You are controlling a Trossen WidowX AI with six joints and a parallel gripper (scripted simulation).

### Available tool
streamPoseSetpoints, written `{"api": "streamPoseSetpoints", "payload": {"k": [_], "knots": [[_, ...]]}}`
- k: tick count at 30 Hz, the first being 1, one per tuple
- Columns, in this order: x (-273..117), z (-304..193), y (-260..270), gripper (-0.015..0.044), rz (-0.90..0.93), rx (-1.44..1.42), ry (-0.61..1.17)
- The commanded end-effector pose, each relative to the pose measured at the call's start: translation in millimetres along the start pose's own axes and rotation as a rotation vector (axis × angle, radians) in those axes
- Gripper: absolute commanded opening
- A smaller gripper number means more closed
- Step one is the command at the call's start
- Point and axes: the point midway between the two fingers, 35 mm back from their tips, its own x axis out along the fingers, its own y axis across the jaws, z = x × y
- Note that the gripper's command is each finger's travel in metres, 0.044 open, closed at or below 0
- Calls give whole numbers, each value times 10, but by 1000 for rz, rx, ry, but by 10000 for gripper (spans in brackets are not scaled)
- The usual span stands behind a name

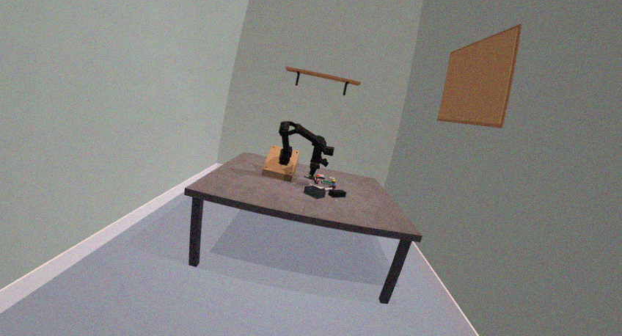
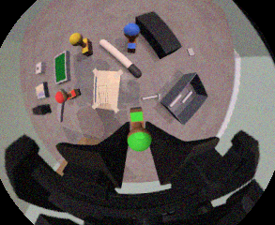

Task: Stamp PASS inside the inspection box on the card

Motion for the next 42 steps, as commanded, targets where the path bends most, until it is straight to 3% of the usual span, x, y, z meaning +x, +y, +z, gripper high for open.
{"api": "streamPoseSetpoints", "payload": {"k": [1, 42], "knots": [[-31, 121, 76, 0, 9, 3, -3], [-110, 1212, 1580, 0, 24, 7, -9]]}}
